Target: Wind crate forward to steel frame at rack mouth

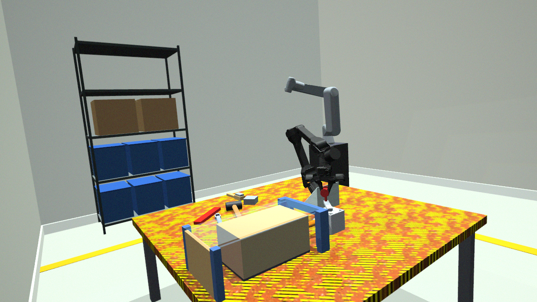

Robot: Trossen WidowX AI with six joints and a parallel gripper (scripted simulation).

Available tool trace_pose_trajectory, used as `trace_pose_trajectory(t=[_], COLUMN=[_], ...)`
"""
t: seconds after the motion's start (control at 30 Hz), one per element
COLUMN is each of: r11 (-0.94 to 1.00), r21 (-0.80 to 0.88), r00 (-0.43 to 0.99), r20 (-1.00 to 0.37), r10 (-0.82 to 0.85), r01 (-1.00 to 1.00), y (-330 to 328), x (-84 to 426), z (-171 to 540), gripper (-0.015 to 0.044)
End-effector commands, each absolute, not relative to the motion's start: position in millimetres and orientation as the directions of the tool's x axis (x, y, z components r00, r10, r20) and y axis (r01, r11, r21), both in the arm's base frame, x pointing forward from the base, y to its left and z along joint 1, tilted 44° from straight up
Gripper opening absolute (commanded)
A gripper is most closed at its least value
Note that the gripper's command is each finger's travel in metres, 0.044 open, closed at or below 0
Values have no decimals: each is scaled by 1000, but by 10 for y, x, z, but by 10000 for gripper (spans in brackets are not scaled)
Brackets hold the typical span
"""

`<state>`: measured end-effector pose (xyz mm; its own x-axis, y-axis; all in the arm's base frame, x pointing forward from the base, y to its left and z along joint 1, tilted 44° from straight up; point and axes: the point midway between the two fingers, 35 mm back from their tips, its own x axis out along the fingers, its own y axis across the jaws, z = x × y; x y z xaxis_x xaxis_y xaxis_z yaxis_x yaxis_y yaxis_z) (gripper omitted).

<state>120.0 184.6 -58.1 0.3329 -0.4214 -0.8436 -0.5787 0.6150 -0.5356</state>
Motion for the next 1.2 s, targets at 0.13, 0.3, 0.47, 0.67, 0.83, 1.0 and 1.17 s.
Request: trace_pose_trajectory(t=[0.13,0.3,0.47,0.67,0.83,1.0,1.17], r11=[604,604,604,603,603,603,603], r21=[-566,-566,-567,-567,-568,-568,-568], r00=[361,361,362,362,362,363,363], r20=[-824,-824,-823,-823,-823,-823,-822], r10=[-437,-437,-437,-437,-438,-438,-438], r01=[-562,-561,-561,-561,-560,-560,-560], y=[1752,1735,1719,1705,1698,1693,1692], x=[1390,1452,1521,1602,1667,1740,1806], z=[-524,-507,-491,-477,-469,-464,-461], gripper=[0,0,0,0,0,0,0])
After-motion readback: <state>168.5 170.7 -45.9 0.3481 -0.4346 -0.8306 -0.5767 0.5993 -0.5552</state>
